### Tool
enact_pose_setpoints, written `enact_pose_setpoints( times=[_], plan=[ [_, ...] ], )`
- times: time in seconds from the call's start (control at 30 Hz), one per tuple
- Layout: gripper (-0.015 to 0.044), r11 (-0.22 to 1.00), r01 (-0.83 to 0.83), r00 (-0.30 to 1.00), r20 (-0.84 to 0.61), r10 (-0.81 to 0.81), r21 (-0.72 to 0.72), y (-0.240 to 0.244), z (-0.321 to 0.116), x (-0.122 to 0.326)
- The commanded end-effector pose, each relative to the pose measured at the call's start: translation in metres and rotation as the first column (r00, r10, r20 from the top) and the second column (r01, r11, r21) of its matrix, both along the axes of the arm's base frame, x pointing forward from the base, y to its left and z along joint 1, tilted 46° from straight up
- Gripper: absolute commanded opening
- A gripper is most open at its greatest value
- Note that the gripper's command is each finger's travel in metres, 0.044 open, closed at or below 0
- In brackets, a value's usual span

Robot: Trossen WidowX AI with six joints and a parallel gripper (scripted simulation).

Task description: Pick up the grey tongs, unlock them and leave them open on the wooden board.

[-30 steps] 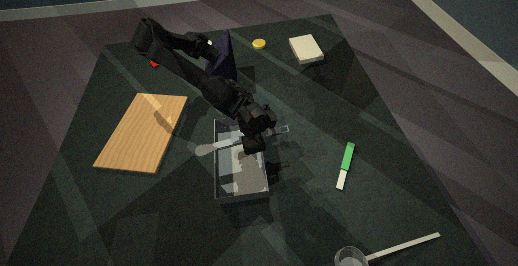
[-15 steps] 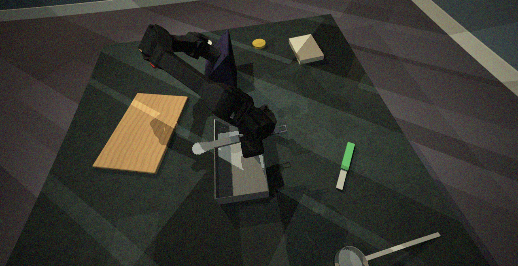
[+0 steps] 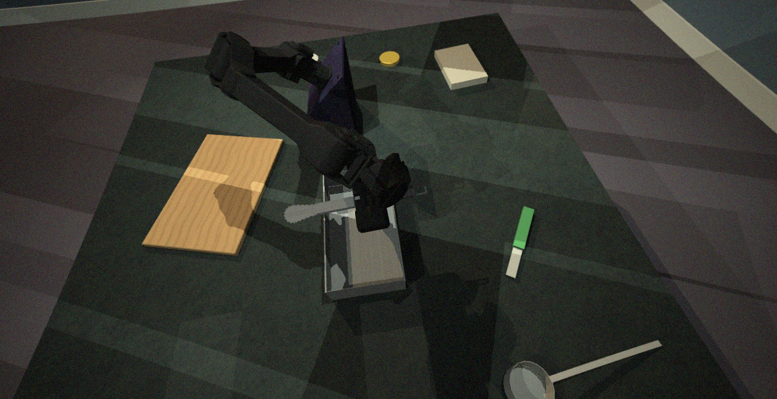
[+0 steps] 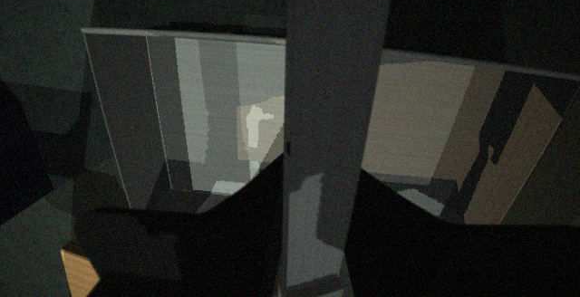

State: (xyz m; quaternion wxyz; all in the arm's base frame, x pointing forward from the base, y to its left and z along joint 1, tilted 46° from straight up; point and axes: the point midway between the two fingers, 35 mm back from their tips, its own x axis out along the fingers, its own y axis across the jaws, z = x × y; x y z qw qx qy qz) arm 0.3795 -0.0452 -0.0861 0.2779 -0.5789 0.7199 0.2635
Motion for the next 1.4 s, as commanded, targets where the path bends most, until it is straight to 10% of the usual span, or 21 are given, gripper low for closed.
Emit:
enact_pose_setpoints(
  times=[0.0,1.37],
  plan=[
    [-0.0150,0.998,0.065,0.994,0.090,-0.064,-0.012,-0.012,0.029,0.006],
    [-0.0150,0.775,0.628,0.572,0.631,-0.524,0.073,-0.123,0.213,-0.054]
  ],
)
